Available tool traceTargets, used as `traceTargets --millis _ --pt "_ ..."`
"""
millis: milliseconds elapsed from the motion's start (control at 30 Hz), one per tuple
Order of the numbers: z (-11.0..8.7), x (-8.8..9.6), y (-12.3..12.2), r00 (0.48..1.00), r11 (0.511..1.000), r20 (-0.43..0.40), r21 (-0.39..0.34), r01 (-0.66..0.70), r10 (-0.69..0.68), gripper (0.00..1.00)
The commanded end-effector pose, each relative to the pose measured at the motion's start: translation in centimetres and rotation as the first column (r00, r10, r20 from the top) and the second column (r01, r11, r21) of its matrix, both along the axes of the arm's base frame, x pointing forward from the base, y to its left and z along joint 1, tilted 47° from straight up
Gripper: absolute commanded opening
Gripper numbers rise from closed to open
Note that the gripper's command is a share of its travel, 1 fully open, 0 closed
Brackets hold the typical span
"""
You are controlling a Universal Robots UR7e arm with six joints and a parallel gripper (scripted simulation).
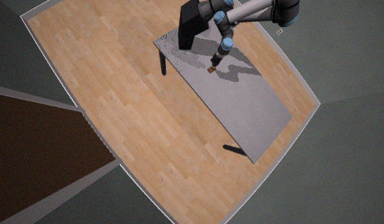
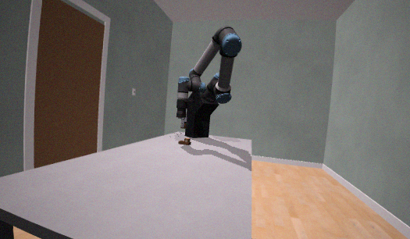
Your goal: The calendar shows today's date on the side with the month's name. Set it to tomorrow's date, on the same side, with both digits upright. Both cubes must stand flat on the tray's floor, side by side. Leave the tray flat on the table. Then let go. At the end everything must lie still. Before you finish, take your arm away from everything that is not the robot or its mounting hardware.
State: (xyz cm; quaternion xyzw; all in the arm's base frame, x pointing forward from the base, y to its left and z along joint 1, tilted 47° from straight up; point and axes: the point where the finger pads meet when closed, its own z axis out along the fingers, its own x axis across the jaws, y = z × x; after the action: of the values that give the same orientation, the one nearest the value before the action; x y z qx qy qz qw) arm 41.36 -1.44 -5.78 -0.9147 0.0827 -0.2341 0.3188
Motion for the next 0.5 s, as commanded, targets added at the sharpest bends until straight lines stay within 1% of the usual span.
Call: traceTargets --millis 0,133,233,300,433,467 --pt "0.1 0.0 0.1 1.000 1.000 0.007 -0.007 -0.009 0.009 0.60" --pt "0.4 0.1 0.5 0.998 0.998 0.034 -0.037 -0.046 0.048 0.60" --pt "0.8 0.1 1.1 0.992 0.992 0.071 -0.080 -0.099 0.105 0.60" --pt "0.8 0.1 1.1 0.992 0.992 0.071 -0.080 -0.099 0.105 0.60" --pt "1.6 0.3 2.3 0.966 0.965 0.136 -0.171 -0.197 0.221 0.60" --pt "1.6 0.3 2.3 0.966 0.965 0.136 -0.171 -0.197 0.221 0.60"
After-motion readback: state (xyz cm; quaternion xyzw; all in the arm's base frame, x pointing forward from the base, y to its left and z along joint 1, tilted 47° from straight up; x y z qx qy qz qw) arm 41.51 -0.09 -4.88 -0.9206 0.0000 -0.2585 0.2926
